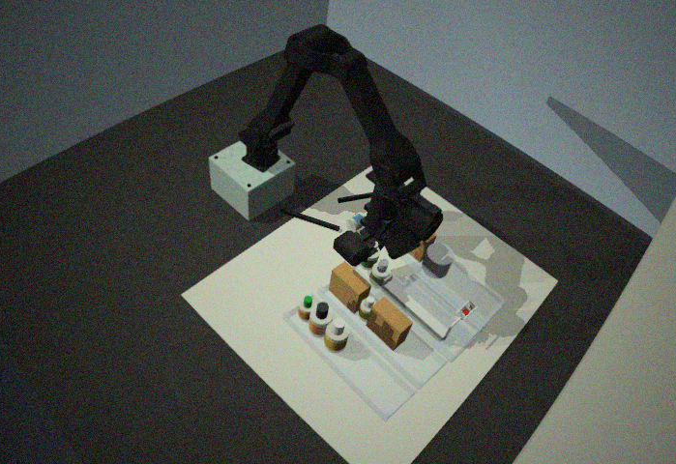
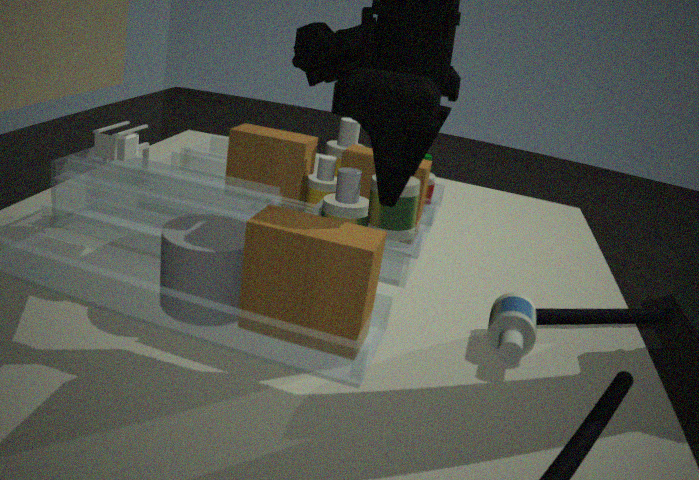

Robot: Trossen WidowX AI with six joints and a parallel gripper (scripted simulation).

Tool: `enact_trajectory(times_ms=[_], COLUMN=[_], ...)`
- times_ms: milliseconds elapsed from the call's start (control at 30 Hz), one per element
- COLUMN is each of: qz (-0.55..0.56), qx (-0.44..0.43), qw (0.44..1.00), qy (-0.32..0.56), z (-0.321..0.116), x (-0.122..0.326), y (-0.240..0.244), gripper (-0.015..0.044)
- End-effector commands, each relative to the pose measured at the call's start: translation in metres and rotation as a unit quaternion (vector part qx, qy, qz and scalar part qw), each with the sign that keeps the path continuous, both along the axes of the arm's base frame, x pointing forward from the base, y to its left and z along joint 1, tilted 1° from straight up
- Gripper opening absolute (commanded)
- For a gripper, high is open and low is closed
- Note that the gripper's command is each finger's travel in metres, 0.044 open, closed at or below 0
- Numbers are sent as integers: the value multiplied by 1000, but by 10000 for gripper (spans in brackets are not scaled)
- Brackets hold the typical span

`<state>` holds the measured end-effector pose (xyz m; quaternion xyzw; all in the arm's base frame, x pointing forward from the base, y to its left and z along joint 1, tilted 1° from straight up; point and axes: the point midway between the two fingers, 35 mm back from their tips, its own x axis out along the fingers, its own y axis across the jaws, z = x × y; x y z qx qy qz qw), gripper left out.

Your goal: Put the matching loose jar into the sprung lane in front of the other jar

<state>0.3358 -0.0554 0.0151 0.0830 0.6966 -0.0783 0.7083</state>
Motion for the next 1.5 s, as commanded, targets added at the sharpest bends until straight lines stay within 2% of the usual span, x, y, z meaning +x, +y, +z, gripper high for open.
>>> enact_trajectory(times_ms=[0,1467], qz=[2,2], qx=[-5,-5], qw=[1000,1000], qy=[-15,-15], z=[3,-1], x=[9,13], y=[-2,-3], gripper=[0,0])
